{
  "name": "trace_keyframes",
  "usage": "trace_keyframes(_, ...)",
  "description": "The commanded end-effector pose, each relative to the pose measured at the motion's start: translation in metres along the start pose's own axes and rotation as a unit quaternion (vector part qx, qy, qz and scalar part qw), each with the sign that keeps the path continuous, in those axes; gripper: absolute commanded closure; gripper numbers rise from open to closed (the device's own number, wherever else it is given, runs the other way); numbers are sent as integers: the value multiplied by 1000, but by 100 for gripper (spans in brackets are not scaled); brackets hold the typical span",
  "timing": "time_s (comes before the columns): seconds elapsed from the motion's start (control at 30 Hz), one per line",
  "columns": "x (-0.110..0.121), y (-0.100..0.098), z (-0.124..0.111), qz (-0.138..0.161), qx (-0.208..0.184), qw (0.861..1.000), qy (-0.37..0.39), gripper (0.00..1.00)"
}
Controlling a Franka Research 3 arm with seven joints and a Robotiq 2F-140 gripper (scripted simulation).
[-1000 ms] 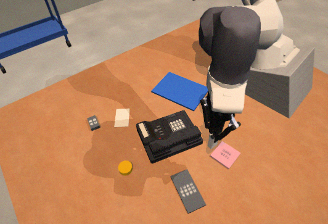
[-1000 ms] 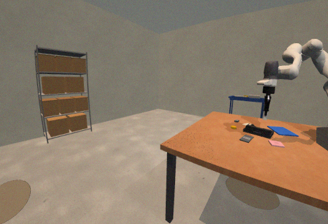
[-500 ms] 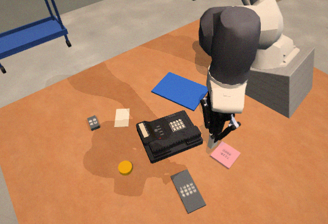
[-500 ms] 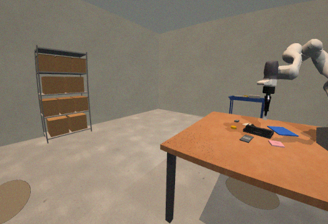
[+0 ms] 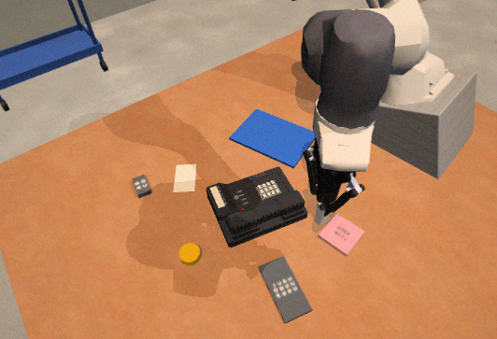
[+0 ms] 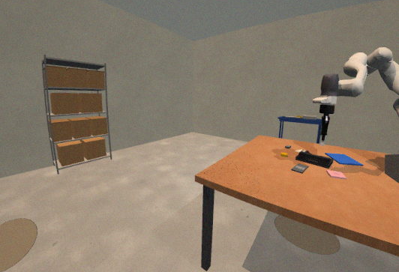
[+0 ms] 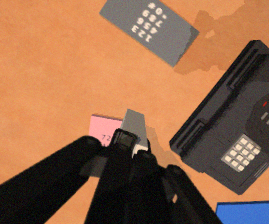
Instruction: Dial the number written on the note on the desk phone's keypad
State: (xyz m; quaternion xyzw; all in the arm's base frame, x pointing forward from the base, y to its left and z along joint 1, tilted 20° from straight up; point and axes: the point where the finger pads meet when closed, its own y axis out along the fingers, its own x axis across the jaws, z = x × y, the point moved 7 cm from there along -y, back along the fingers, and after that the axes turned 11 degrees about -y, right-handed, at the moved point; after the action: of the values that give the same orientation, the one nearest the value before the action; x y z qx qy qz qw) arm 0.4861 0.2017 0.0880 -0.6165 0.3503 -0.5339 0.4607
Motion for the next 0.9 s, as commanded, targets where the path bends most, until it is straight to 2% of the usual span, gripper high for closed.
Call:
trace_keyframes(0.0, 2, 1, 0, -1, -1, 1000, -2, 100)
trace_keyframes(0.47, -1, 3, -1, 3, -1, 1000, 4, 100)
trace_keyframes(0.7, -10, 8, -3, 17, 2, 1000, 26, 100)
trace_keyframes(0.87, -28, 17, -9, 45, 7, 996, 72, 100)
